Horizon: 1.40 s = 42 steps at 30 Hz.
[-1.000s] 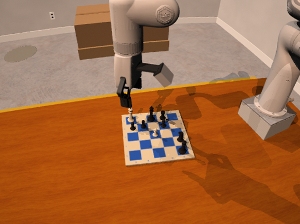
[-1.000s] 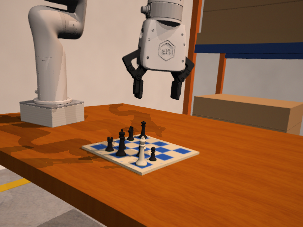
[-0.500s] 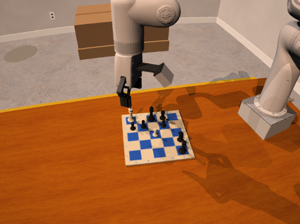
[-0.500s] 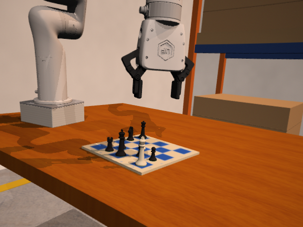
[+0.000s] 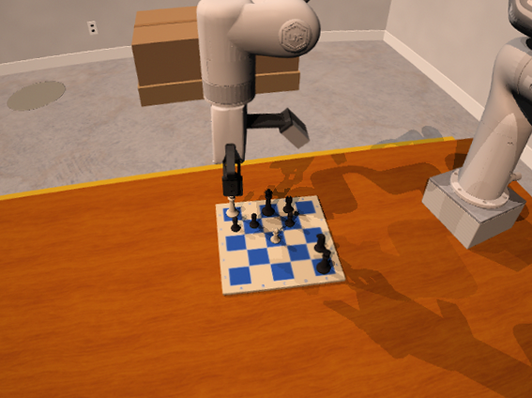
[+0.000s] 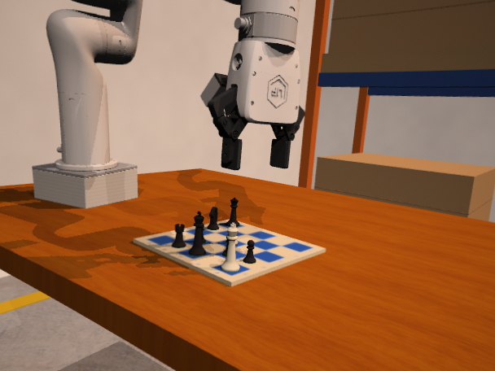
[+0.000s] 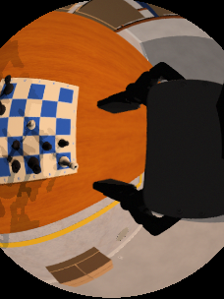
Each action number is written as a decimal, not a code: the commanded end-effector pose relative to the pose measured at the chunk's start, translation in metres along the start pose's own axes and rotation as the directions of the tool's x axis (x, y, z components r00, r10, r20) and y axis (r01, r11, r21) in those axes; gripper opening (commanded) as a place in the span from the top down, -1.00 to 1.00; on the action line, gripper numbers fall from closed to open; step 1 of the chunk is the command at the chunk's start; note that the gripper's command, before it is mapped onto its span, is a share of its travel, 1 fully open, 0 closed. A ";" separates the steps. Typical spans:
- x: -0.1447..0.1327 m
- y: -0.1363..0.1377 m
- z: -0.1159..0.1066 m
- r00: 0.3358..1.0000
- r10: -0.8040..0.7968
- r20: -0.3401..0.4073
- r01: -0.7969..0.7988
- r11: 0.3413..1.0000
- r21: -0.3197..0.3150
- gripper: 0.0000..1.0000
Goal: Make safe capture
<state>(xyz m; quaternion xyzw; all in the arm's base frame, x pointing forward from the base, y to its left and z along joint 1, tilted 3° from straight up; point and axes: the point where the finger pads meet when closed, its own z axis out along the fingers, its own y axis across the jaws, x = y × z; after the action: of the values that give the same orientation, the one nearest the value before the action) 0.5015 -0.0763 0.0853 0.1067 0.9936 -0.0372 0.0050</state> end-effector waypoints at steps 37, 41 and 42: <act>-0.001 0.001 0.034 0.338 -0.941 0.017 0.941 0.338 -0.004 0.31; -0.001 0.001 0.034 0.338 -0.941 0.017 0.941 0.338 -0.004 0.31; -0.001 0.001 0.034 0.338 -0.941 0.017 0.941 0.338 -0.004 0.31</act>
<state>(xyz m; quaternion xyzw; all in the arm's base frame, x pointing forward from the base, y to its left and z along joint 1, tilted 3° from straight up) 0.5012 -0.0776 0.0494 -0.4844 0.8743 -0.0263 -0.0124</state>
